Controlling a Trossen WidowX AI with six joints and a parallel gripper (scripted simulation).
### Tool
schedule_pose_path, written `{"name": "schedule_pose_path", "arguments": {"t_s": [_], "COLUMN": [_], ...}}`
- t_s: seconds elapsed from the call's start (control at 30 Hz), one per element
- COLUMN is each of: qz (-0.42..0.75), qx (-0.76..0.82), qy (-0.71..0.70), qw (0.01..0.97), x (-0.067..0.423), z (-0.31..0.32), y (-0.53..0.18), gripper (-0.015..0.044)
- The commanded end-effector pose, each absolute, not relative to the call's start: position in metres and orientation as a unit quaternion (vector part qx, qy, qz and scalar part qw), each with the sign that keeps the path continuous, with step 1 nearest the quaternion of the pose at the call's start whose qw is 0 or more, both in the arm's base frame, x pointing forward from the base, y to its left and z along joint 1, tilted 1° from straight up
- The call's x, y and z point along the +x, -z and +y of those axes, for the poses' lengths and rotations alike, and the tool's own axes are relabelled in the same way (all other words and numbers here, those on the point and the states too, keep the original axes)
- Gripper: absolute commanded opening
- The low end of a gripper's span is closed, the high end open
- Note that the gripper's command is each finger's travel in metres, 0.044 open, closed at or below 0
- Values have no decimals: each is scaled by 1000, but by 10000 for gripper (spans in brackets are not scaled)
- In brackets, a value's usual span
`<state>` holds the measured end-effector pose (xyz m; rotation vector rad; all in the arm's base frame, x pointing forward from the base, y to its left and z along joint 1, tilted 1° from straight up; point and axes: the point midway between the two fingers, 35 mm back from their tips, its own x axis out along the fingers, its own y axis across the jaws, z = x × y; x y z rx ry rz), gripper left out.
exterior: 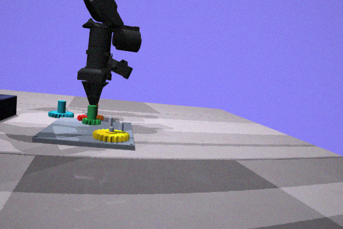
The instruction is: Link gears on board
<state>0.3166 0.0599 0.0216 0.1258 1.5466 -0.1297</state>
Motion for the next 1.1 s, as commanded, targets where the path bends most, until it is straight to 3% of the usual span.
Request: {"name": "schedule_pose_path", "arguments": {"t_s": [0.0,0.13,1.07], "qz": [697,696,681], "qx": [58,58,60], "qy": [59,59,63], "qw": [712,713,727], "x": [317,317,330], "z": [60,60,63], "y": [-21,-22,-88], "gripper": [46,0,0]}}
